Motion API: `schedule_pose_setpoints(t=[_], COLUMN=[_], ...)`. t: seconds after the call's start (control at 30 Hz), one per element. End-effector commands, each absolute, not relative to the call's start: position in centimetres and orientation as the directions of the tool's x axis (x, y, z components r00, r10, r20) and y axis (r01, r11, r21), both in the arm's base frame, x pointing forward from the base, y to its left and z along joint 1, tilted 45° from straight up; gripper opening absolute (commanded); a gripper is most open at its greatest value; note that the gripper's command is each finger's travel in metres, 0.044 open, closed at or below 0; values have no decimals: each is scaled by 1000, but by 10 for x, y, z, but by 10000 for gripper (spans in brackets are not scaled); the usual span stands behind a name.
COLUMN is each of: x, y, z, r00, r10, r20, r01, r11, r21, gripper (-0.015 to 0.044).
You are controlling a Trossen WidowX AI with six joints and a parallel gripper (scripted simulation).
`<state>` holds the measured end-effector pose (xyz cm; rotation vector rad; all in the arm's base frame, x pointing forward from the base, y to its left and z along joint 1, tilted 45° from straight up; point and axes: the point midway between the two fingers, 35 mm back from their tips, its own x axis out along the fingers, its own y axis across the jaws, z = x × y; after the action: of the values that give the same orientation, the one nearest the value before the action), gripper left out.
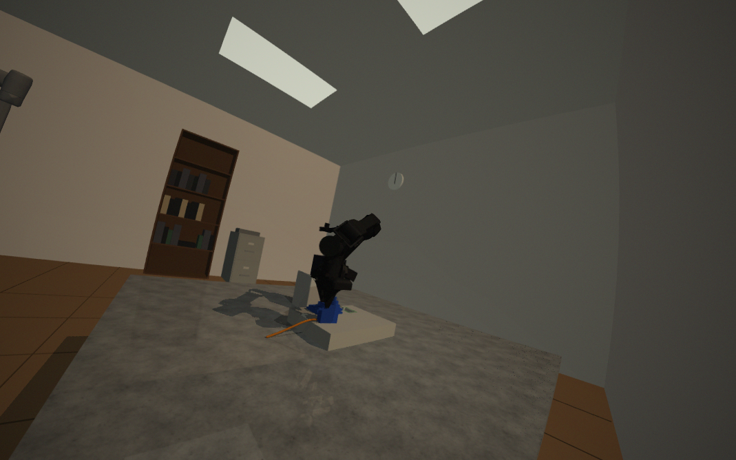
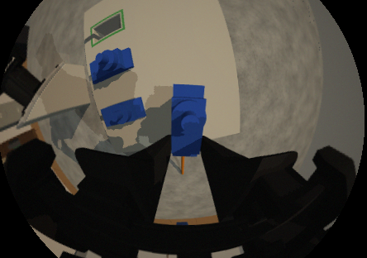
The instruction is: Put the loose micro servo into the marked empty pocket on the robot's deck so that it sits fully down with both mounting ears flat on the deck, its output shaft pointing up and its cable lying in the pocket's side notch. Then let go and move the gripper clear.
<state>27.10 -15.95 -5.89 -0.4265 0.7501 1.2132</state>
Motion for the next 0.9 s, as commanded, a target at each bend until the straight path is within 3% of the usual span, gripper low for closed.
schedule_pose_setpoints(t=[0.0,0.17,0.87], x=[271,270,267], y=[-158,-165,-172], z=[-60,-54,-32], r00=[159,159,158], r10=[684,683,684], r20=[-712,-713,-712], r01=[-943,-942,-942], r11=[320,320,320], r21=[97,97,97], gripper=[98,0,0])
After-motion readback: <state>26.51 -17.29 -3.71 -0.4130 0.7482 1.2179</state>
